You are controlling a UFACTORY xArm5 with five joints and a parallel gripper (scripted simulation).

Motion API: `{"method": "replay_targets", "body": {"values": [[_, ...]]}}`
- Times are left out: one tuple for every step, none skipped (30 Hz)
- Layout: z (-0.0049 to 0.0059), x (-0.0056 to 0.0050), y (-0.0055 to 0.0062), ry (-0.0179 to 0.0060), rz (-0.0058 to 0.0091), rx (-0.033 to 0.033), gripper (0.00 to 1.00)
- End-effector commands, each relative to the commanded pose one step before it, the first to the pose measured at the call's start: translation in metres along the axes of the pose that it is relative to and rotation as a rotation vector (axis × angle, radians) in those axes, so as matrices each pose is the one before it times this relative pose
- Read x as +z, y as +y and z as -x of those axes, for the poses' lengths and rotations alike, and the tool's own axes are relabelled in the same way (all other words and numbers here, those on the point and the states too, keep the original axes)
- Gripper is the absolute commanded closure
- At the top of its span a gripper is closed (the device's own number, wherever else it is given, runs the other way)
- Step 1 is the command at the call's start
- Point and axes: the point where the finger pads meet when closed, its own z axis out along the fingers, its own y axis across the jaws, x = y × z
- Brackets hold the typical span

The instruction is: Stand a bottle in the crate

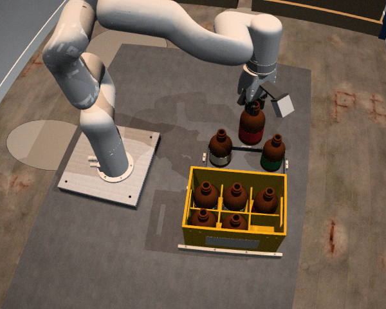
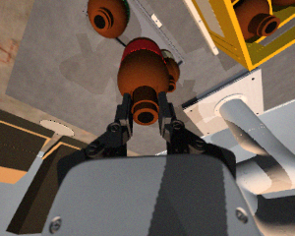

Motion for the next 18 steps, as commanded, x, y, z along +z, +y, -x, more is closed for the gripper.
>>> {"method": "replay_targets", "body": {"values": [[-0.00053, -0.00750, -0.00075, 0.00252, -0.00379, 0.00001, 1.00], [-0.00001, -0.00093, -0.00001, 0.00000, 0.00000, 0.00000, 1.00], [-0.00001, -0.00088, -0.00001, 0.00000, 0.00000, 0.00000, 1.00], [0.00000, -0.00083, 0.00000, 0.00000, 0.00000, 0.00000, 1.00], [0.00000, -0.00077, 0.00000, 0.00000, 0.00000, 0.00000, 1.00], [0.00000, -0.00071, 0.00000, 0.00000, 0.00000, 0.00000, 1.00], [0.00000, -0.00065, 0.00000, 0.00000, 0.00000, 0.00000, 1.00], [0.00000, -0.00059, 0.00000, 0.00000, 0.00000, 0.00000, 1.00], [0.00000, 0.00000, 0.00000, 0.00000, 0.00000, 0.00000, 1.00], [0.00000, 0.00000, 0.00000, 0.00000, 0.00000, 0.00000, 1.00], [0.00000, -0.00052, 0.00000, 0.00000, 0.00000, 0.00000, 1.00], [0.00000, -0.00046, 0.00000, 0.00000, 0.00000, 0.00000, 1.00], [0.00000, -0.00040, 0.00000, 0.00000, 0.00000, 0.00000, 1.00], [0.00000, -0.00034, 0.00000, 0.00000, 0.00000, 0.00000, 1.00], [0.00000, -0.00028, 0.00000, 0.00000, 0.00000, 0.00000, 1.00], [0.00000, -0.00023, 0.00000, 0.00000, 0.00000, 0.00000, 1.00], [0.00000, -0.00018, 0.00000, 0.00000, 0.00000, 0.00000, 1.00], [0.00000, -0.00013, 0.00000, 0.00000, 0.00000, 0.00000, 1.00]]}}
